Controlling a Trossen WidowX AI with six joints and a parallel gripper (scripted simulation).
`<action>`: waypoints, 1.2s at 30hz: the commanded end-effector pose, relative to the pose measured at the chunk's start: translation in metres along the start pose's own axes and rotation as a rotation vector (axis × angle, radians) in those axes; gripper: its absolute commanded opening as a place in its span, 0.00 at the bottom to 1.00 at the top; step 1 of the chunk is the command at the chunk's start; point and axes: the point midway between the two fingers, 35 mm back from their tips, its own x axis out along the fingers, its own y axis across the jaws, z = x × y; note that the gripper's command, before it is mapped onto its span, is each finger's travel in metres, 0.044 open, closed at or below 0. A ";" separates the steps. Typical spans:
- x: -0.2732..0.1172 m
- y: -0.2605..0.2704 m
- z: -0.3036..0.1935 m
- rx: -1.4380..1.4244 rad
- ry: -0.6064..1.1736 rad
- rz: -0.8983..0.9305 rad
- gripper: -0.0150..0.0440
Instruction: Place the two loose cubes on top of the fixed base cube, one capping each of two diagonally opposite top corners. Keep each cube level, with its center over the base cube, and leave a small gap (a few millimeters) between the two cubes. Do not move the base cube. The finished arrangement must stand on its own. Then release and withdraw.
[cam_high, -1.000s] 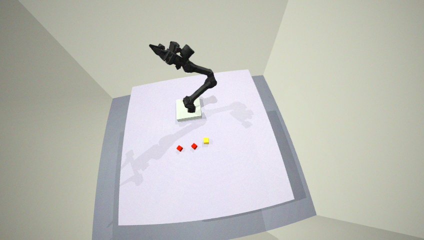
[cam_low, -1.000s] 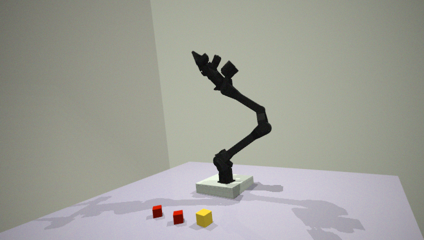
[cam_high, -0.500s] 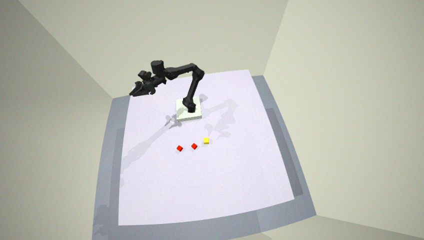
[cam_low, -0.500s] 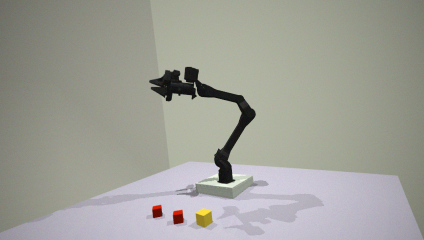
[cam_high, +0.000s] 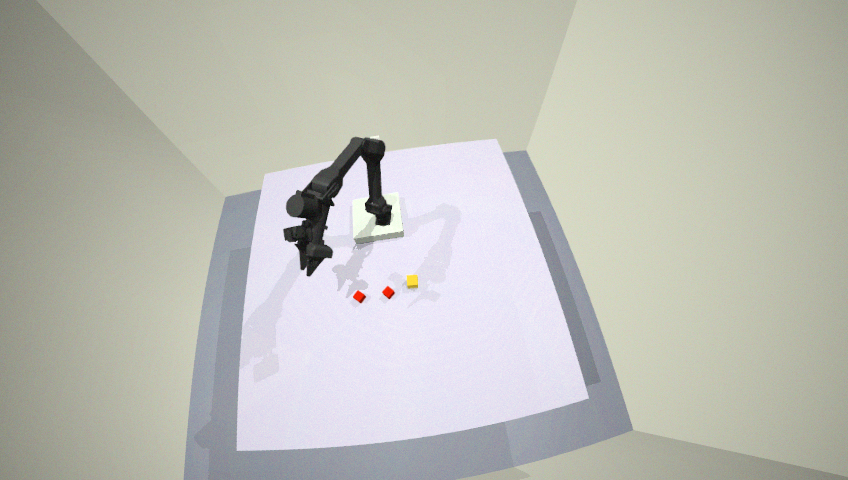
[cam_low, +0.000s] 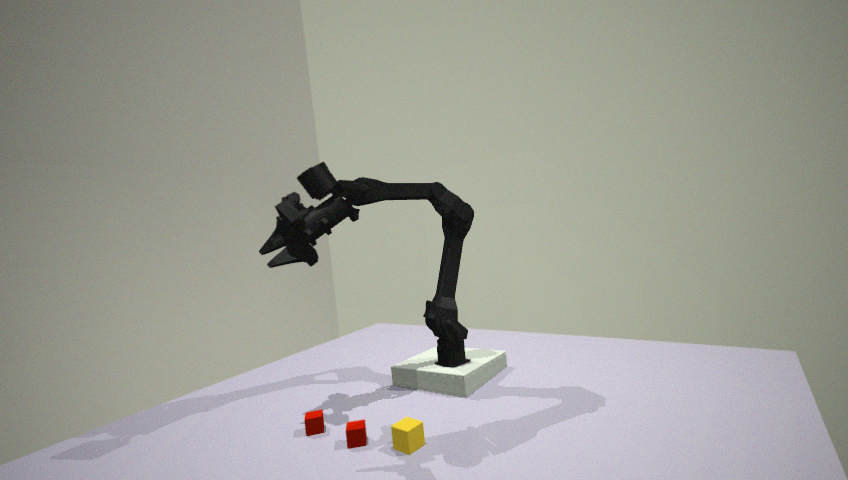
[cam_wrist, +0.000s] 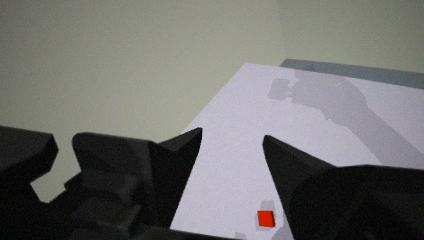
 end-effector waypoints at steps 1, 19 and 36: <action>0.030 0.009 -0.055 -0.004 0.216 -0.062 0.70; 0.038 0.007 -0.268 -0.238 0.910 -0.484 0.70; 0.068 -0.026 -0.315 -0.246 0.921 -0.496 0.70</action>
